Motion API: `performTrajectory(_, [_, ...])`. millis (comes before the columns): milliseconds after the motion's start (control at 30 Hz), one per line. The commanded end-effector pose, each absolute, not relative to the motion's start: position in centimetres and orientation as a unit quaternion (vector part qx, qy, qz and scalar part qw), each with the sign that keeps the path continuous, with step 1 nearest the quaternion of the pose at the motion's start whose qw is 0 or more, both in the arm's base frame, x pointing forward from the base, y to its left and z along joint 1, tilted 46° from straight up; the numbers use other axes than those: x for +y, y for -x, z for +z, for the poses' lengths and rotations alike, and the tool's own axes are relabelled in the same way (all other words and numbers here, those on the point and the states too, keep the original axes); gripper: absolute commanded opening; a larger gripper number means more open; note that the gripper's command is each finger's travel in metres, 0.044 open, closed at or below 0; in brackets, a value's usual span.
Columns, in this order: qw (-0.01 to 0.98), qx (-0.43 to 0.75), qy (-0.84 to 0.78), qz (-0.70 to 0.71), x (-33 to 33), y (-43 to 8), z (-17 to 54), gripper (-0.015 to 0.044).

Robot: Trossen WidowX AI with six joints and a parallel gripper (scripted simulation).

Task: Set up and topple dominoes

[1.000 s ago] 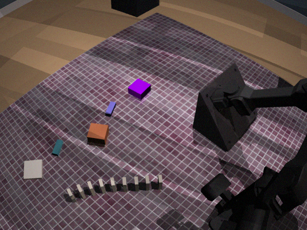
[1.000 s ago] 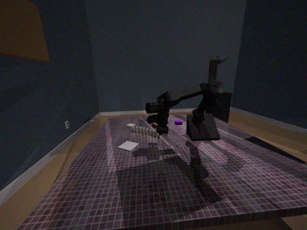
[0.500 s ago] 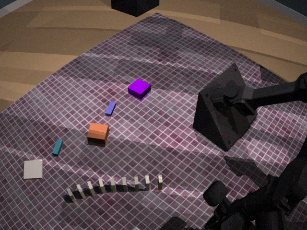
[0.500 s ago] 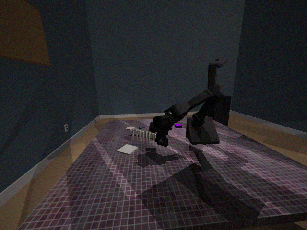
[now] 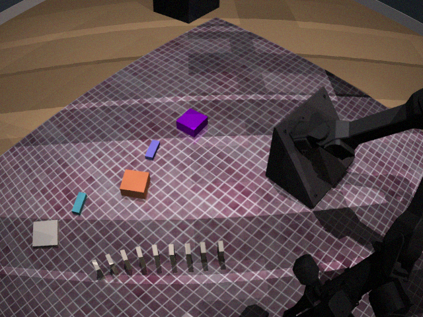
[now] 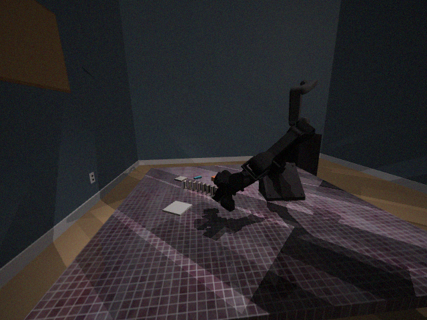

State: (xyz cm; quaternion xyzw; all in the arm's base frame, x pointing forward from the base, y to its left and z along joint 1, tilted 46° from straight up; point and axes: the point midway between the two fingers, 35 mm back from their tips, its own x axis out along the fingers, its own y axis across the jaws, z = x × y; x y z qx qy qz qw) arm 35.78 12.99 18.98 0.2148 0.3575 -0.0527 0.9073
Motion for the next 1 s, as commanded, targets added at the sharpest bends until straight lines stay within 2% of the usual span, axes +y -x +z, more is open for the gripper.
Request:
performTrajectory(0, [0.923,0.302,-0.229,-0.073,13.3,-35.5,19.5,0.0029])
performTrajectory(400, [0.937,0.155,-0.291,-0.114,13.6,-33.7,21.2,0.0029])
performTrajectory(800, [0.910,0.017,-0.385,-0.149,12.7,-30.1,22.6,0.0029])
performTrajectory(967, [0.904,0.001,-0.399,-0.153,12.5,-29.6,22.6,0.0029])
